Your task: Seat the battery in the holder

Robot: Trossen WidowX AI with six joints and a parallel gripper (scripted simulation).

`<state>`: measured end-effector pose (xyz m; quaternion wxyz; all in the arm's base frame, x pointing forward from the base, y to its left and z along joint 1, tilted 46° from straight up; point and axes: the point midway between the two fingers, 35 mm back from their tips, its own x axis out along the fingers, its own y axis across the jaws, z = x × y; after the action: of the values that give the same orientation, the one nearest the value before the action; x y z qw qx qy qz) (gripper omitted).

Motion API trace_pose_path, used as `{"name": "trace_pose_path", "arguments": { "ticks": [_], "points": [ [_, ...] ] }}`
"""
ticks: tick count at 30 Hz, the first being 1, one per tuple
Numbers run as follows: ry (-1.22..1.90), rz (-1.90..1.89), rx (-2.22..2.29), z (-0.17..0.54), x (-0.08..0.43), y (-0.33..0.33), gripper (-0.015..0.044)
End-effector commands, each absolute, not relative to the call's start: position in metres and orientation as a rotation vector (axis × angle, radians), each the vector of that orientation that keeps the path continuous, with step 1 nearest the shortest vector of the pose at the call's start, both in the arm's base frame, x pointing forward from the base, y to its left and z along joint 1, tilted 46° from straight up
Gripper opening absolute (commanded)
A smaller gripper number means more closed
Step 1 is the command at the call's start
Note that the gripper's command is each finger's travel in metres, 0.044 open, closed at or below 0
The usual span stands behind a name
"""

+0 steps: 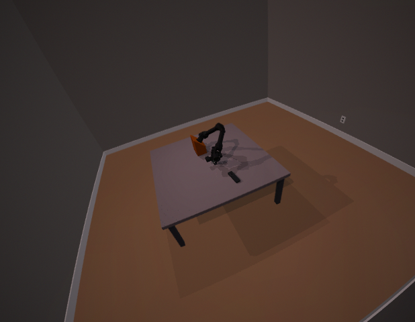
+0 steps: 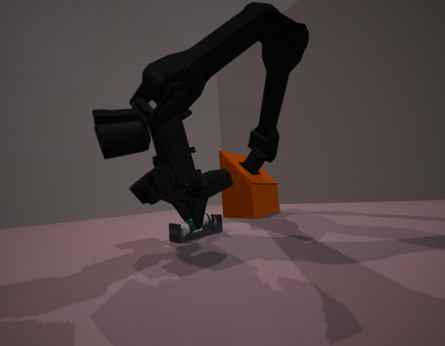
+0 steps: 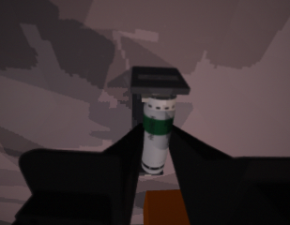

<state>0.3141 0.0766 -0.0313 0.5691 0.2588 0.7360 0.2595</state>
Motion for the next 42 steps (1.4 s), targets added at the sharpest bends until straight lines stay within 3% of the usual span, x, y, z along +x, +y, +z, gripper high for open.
{"name": "trace_pose_path", "arguments": {
  "ticks": [1,42],
  "points": [
    [1.703,0.599,0.604,-0.0339,0.3179,0.0767,0.0073],
    [1.547,0.513,0.638,-0.0336,0.3108,0.0825,0.0073]
  ]
}}
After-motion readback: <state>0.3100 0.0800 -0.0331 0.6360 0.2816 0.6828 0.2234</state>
